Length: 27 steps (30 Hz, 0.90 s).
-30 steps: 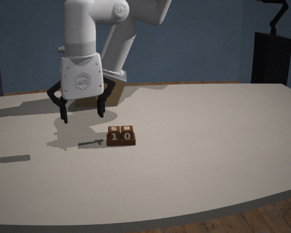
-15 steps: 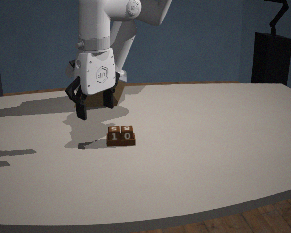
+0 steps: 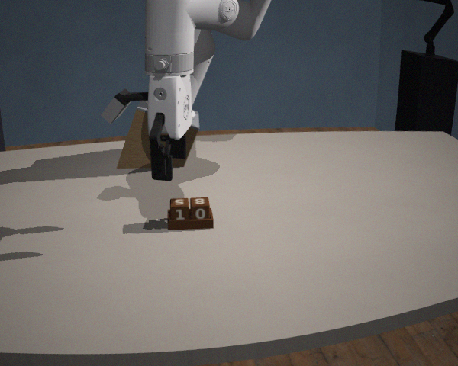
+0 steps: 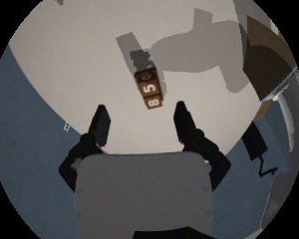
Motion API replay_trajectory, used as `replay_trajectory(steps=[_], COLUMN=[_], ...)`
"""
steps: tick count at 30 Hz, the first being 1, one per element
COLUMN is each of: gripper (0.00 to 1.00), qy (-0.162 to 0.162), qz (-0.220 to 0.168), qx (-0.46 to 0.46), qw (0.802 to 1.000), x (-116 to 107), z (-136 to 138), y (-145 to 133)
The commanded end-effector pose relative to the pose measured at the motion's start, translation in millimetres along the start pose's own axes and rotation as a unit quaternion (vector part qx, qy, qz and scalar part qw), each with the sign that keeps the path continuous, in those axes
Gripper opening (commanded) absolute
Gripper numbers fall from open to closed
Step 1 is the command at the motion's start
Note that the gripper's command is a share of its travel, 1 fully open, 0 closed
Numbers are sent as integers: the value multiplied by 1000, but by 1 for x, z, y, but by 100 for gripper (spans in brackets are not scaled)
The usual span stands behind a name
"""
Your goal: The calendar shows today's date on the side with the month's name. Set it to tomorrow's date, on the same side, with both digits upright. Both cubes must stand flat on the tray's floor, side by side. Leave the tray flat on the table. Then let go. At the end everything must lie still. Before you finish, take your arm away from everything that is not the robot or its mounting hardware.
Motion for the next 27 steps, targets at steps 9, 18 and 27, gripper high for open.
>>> replay_trajectory(steps=[9,18,27], gripper=[100,49,49], qy=[6,6,6], qz=[-7,-7,-7], qx=[-127,-127,-127], qw=[992,992,992], x=[-3,-3,-3], z=[17,17,17], y=[-5,-5,-5])
Point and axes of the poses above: the point where the finger pads meet when closed, its own x axis out along the fingers, its own z axis across the jaws, y = z × x, the point moved 6 cm from there along -x, back along the fingers, and after that the axes turned 14 degrees about x, right-handed, at the moved point
